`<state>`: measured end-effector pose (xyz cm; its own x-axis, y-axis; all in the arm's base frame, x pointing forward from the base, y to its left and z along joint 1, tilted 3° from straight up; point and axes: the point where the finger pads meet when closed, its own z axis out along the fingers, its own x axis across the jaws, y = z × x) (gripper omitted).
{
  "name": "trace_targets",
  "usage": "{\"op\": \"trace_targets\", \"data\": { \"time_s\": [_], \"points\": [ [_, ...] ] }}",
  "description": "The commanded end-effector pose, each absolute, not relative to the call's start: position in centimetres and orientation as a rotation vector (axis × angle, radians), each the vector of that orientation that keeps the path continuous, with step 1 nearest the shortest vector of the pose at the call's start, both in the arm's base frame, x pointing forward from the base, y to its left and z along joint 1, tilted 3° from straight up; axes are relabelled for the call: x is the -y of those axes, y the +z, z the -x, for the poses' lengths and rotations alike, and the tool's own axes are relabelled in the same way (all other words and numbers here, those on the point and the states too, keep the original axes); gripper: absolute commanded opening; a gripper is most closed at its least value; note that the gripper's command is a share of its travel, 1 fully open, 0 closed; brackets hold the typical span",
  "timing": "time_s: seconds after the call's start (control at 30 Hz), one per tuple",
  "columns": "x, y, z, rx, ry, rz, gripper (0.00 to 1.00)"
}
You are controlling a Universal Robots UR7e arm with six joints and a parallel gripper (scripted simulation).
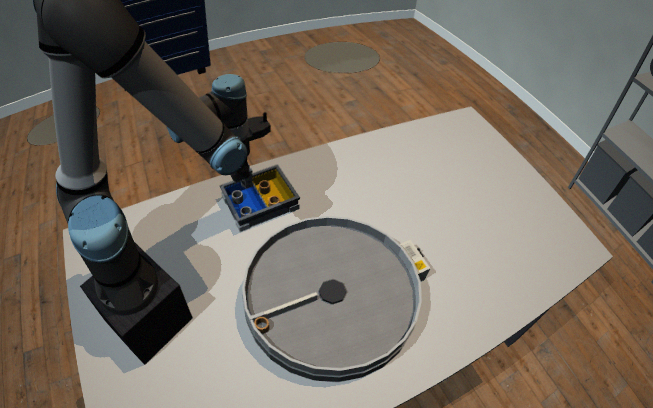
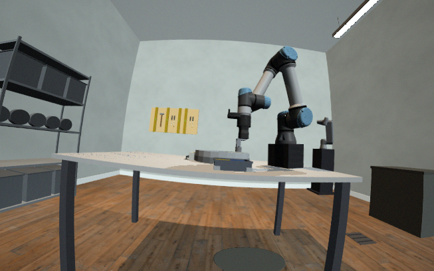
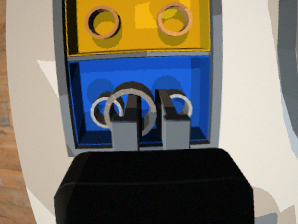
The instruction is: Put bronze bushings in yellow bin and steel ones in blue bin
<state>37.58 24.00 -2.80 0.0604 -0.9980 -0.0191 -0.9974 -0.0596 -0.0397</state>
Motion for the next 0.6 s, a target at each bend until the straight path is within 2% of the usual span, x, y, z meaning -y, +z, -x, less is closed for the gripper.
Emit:
{"op": "trace_targets", "data": {
  "time_s": [0.0, 0.2, 0.57],
  "points": [
    [-24.1, -3.8, -37.8, -2.122, -0.024, 2.254, 0.00],
    [-24.1, -6.4, -37.9, -2.123, -0.024, 2.254, 0.00],
    [-24.1, -6.4, -37.9, -2.123, -0.024, 2.254, 0.00]
  ]
}}
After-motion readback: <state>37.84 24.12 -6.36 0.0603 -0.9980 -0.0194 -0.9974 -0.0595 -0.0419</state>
